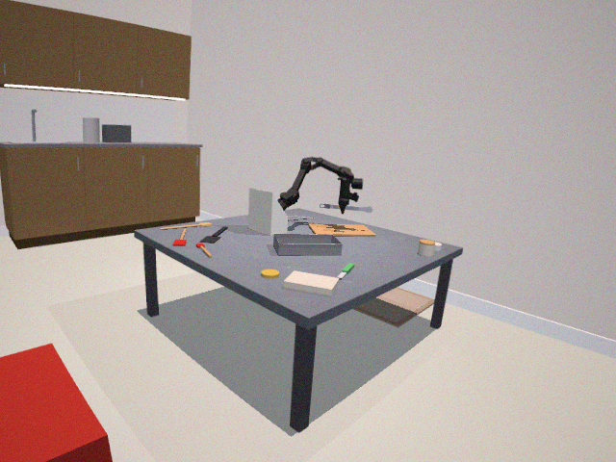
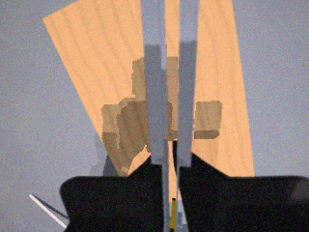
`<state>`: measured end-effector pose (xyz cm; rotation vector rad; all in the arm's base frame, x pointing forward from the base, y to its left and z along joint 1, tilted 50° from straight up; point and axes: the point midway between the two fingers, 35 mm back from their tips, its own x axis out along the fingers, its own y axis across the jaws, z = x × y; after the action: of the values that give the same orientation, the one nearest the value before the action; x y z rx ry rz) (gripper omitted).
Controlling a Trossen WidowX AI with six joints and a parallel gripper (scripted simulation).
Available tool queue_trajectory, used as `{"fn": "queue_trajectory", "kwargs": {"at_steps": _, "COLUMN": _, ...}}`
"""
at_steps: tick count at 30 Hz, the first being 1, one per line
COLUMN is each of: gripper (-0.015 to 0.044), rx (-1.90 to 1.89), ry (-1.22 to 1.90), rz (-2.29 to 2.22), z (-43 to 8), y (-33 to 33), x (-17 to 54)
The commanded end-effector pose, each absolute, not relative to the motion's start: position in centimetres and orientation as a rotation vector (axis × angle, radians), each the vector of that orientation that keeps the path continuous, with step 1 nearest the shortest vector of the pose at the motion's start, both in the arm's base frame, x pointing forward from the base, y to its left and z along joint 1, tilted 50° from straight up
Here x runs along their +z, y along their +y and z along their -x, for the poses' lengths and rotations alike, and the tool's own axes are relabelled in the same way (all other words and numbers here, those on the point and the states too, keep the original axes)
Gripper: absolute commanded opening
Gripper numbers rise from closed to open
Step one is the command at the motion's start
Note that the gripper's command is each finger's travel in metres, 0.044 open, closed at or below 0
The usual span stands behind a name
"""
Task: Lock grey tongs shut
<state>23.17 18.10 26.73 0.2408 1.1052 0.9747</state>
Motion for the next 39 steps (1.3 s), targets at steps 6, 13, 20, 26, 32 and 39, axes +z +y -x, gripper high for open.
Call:
{"fn": "queue_trajectory", "kwargs": {"at_steps": 6, "gripper": -0.0150, "rx": 0.918, "ry": 1.017, "rz": -0.237, "z": -23.0, "y": 17.9, "x": 26.5}}
{"fn": "queue_trajectory", "kwargs": {"at_steps": 13, "gripper": -0.0150, "rx": 0.864, "ry": 0.909, "rz": -0.249, "z": -22.8, "y": 17.7, "x": 26.2}}
{"fn": "queue_trajectory", "kwargs": {"at_steps": 20, "gripper": -0.0150, "rx": 0.815, "ry": 0.794, "rz": -0.281, "z": -22.7, "y": 17.4, "x": 26.2}}
{"fn": "queue_trajectory", "kwargs": {"at_steps": 26, "gripper": -0.0150, "rx": 0.781, "ry": 0.694, "rz": -0.322, "z": -22.5, "y": 17.1, "x": 26.4}}
{"fn": "queue_trajectory", "kwargs": {"at_steps": 32, "gripper": -0.0150, "rx": 0.752, "ry": 0.591, "rz": -0.374, "z": -22.2, "y": 16.7, "x": 26.6}}
{"fn": "queue_trajectory", "kwargs": {"at_steps": 39, "gripper": -0.0150, "rx": 0.728, "ry": 0.469, "rz": -0.450, "z": -21.8, "y": 16.2, "x": 26.9}}
